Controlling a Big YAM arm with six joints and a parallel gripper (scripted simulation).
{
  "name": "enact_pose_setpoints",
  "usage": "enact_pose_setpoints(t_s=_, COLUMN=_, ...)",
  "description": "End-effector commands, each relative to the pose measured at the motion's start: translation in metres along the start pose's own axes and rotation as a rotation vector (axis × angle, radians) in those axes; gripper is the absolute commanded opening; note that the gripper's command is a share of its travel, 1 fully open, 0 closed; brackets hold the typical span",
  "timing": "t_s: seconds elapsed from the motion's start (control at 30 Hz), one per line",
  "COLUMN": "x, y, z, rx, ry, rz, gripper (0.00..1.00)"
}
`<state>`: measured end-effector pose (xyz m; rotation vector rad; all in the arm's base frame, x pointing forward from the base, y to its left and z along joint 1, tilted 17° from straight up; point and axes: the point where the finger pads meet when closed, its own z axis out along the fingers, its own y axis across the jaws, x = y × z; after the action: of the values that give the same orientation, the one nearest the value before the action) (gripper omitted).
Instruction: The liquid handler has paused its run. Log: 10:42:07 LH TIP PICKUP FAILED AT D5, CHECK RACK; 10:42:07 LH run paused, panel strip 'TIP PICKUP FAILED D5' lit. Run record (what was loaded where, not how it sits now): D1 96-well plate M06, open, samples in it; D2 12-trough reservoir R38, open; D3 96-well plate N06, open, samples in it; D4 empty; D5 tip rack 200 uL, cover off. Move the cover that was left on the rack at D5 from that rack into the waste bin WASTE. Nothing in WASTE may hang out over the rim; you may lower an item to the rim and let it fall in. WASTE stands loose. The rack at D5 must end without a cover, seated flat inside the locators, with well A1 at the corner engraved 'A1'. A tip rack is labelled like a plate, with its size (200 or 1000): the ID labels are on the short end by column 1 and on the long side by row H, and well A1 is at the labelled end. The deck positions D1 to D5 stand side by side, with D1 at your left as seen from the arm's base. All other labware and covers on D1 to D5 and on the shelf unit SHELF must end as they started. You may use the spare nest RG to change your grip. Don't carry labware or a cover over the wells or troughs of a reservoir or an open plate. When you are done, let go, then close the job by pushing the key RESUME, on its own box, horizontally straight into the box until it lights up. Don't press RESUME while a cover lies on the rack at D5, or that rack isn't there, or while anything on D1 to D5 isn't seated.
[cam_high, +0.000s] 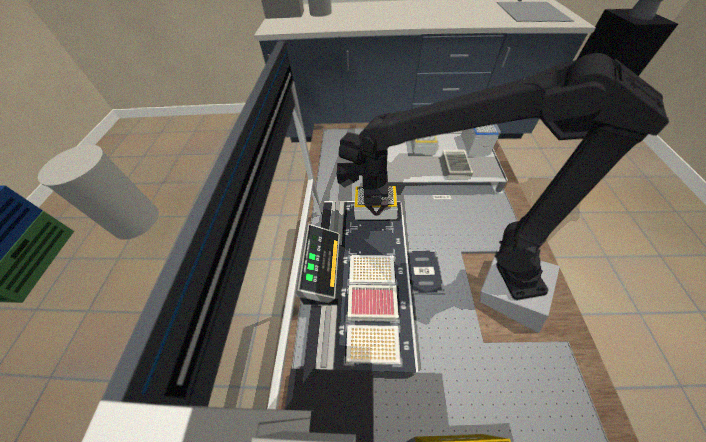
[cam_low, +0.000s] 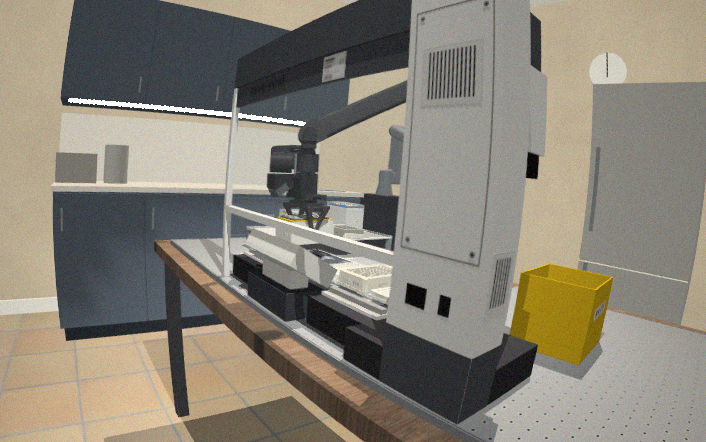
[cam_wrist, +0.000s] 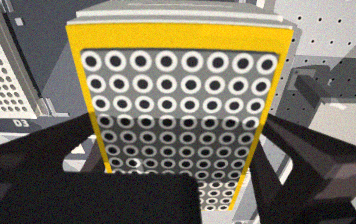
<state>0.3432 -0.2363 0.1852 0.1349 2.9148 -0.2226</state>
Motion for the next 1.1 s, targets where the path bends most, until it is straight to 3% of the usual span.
enact_pose_setpoints(t_s=0.0, x=-0.027, y=-0.011, z=-0.044, rx=0.043, ry=-0.089, rz=-0.008, gripper=0.00)
enact_pose_setpoints(t_s=1.07, x=-0.023, y=-0.009, z=-0.093, rx=0.044, ry=-0.092, rz=-0.002, gripper=0.00)
